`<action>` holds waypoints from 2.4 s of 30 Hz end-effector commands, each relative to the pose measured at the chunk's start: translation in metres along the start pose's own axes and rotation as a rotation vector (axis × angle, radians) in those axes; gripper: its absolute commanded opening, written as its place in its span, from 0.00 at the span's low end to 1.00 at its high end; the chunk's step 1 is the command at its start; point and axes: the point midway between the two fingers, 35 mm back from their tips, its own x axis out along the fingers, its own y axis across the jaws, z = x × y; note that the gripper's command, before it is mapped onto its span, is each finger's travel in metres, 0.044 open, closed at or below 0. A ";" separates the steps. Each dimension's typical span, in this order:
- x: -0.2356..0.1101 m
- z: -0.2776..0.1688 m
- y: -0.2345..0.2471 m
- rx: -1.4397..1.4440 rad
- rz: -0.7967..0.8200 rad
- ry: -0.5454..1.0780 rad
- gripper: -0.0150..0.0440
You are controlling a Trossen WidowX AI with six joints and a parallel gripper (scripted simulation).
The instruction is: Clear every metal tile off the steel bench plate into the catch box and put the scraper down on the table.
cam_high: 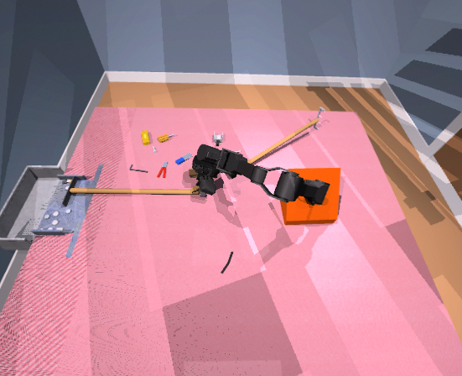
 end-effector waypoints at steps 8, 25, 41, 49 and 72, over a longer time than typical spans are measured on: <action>0.006 0.016 0.000 -0.005 -0.004 -0.014 0.25; 0.017 0.031 0.000 -0.005 -0.003 -0.014 0.25; 0.028 0.044 0.000 -0.006 -0.003 -0.015 0.25; 0.033 0.051 0.001 -0.006 -0.002 -0.016 0.25; 0.043 0.058 0.001 -0.001 0.001 -0.006 0.25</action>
